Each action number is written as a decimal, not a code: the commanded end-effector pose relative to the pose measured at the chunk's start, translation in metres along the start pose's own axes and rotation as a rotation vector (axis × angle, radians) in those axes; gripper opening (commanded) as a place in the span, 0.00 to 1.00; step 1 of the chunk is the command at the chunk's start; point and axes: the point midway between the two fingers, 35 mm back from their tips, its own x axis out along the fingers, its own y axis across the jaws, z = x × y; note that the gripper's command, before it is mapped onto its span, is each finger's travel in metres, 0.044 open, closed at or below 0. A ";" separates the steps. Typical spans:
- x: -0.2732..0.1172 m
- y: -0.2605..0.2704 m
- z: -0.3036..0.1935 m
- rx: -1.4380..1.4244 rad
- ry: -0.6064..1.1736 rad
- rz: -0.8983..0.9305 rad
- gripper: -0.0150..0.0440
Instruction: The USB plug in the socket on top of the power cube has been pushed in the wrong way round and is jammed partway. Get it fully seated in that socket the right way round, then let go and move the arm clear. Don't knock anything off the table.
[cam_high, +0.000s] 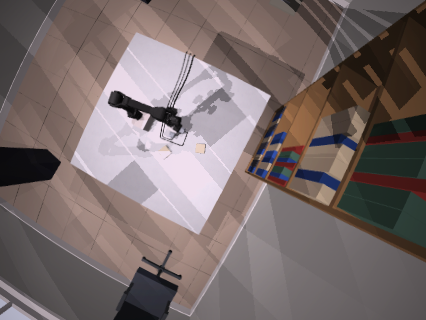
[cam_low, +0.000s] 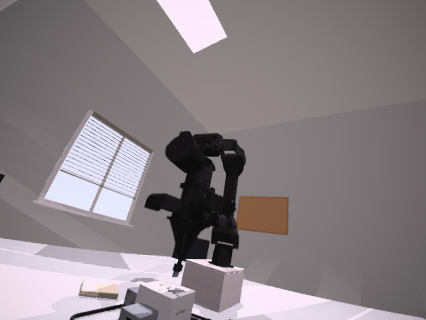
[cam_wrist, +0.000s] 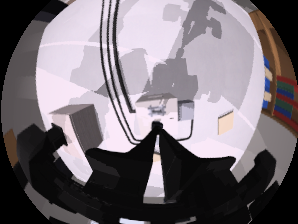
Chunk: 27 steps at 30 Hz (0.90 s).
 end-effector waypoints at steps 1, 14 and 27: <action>0.000 0.000 0.000 -0.124 0.000 0.002 0.25; 0.000 0.000 0.000 -0.268 0.000 0.002 0.25; 0.001 0.000 0.000 -0.259 -0.006 0.000 0.25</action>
